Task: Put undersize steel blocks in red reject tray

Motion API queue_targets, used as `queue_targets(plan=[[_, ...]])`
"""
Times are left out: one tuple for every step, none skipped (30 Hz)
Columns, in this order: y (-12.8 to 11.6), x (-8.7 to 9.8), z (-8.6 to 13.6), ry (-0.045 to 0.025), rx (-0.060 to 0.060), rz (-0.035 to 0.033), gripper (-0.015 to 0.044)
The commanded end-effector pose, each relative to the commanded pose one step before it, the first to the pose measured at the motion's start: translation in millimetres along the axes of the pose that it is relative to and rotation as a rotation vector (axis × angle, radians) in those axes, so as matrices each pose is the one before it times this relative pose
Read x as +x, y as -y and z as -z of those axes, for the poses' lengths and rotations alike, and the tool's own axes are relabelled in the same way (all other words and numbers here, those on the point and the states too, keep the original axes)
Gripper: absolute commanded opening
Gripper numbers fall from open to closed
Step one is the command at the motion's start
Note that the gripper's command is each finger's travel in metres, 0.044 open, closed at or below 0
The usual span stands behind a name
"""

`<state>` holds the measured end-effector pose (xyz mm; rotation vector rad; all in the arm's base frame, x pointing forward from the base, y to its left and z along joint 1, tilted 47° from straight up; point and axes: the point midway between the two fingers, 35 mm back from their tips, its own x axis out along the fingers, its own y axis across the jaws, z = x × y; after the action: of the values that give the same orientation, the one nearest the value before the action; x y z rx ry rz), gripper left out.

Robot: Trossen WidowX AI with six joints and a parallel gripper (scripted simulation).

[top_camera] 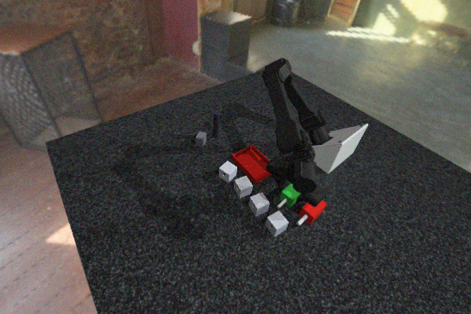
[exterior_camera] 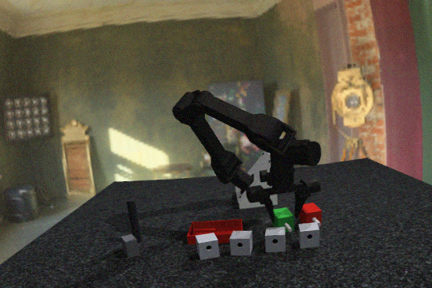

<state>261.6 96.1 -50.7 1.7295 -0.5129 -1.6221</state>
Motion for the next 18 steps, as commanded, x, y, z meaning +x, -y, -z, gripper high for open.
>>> queue_targets(plan=[[-0.11,6.55,-2.09,0.00148,-0.0092,-0.00728,0.03],[-0.01,1.34,-0.08,0.0,0.0,-0.00006,0.03],[-0.01,1.34,-0.1,0.0,0.0,-0.00006,0.03],[-0.01,1.33,-0.12,0.0,0.0,-0.00006,0.03],[-0.02,1.33,-0.15,0.0,0.0,-0.00006,0.03],[-0.02,1.33,-0.17,0.0,0.0,-0.00006,0.03],[-0.02,1.33,-0.19,0.0,0.0,-0.00006,0.03],[-0.03,1.33,-0.22,0.00001,0.0,-0.00006,0.03],[-0.03,1.32,-0.25,0.00001,0.0,-0.00006,0.03],[-0.04,1.31,-0.28,0.00001,0.0,-0.00006,0.03],[-0.05,1.3,-0.31,0.00001,0.0,-0.00006,0.03],[-0.06,1.29,-0.34,0.00001,0.0,-0.00006,0.03],[-0.07,1.28,-0.38,0.00001,0.0,-0.00006,0.03],[-0.08,1.27,-0.42,0.00002,0.0,-0.00006,0.03],[-0.09,1.26,-0.47,0.00002,0.0,-0.00006,0.03],[-0.11,1.24,-0.51,0.00002,0.0,-0.00006,0.03],[-0.13,1.21,-0.57,0.00002,0.0,-0.00006,0.03],[-0.14,1.1,-0.58,0.00002,0.0,-0.00006,0.03]])
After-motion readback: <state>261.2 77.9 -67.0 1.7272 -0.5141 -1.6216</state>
